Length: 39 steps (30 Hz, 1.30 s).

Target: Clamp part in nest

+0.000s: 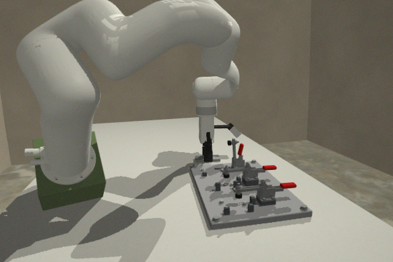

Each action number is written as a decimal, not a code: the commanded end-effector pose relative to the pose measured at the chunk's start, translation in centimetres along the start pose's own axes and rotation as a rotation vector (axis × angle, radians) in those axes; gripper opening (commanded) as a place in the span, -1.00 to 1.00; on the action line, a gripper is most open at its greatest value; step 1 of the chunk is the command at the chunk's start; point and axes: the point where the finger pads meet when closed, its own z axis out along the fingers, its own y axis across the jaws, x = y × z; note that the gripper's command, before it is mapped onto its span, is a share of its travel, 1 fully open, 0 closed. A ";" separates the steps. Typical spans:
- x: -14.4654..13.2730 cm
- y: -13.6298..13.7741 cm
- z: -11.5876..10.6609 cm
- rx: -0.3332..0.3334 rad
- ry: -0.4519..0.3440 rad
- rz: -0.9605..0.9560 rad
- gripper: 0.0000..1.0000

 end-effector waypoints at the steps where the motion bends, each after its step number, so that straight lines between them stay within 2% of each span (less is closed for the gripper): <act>1: 0.1 -0.1 -0.2 0.003 0.002 0.001 -1.00; 22: 0.1 -0.1 -0.6 0.003 0.002 0.001 -1.00; 29: 0.1 -0.1 -1.9 0.003 0.002 0.001 -1.00; 37: 0.1 -0.1 -4.7 0.003 0.002 0.001 -1.00; 39: 0.1 -0.1 -4.7 0.003 0.002 0.001 -1.00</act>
